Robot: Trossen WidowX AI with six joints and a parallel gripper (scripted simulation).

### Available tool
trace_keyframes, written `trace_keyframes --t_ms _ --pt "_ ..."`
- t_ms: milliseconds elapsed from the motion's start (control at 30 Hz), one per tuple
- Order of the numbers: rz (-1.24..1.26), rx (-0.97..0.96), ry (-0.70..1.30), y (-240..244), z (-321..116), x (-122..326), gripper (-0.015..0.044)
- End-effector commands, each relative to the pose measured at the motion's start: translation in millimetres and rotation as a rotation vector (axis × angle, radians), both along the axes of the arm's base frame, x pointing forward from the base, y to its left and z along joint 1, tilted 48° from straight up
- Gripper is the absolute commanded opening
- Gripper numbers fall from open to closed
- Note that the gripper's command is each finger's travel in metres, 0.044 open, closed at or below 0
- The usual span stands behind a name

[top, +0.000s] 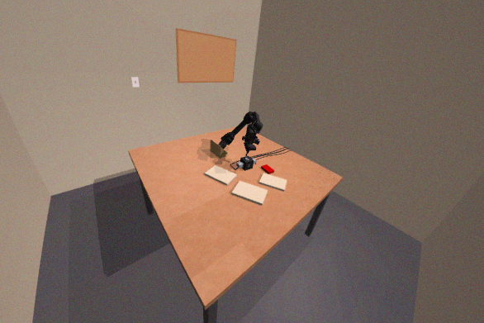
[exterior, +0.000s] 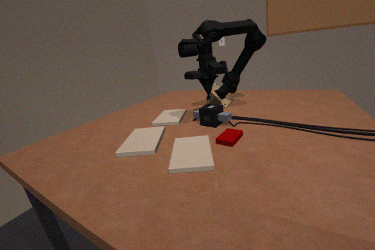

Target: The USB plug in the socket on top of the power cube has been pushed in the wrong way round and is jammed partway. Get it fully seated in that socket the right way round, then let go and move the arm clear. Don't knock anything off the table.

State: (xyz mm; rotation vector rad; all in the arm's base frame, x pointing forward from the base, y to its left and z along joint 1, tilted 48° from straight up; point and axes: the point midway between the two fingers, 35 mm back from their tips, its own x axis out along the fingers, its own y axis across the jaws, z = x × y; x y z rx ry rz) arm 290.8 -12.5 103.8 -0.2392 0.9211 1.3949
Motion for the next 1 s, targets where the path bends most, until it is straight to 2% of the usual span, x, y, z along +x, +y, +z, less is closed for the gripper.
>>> trace_keyframes --t_ms 0,333,967 --pt "0.076 0.01 -0.083 0.0 0.0 0.0 0.0" --pt "0.24 0.033 -0.263 0.0 0.0 0.0 0.0" --pt "0.236 0.037 -0.26 0.9 0.0 -0.1 0.0"
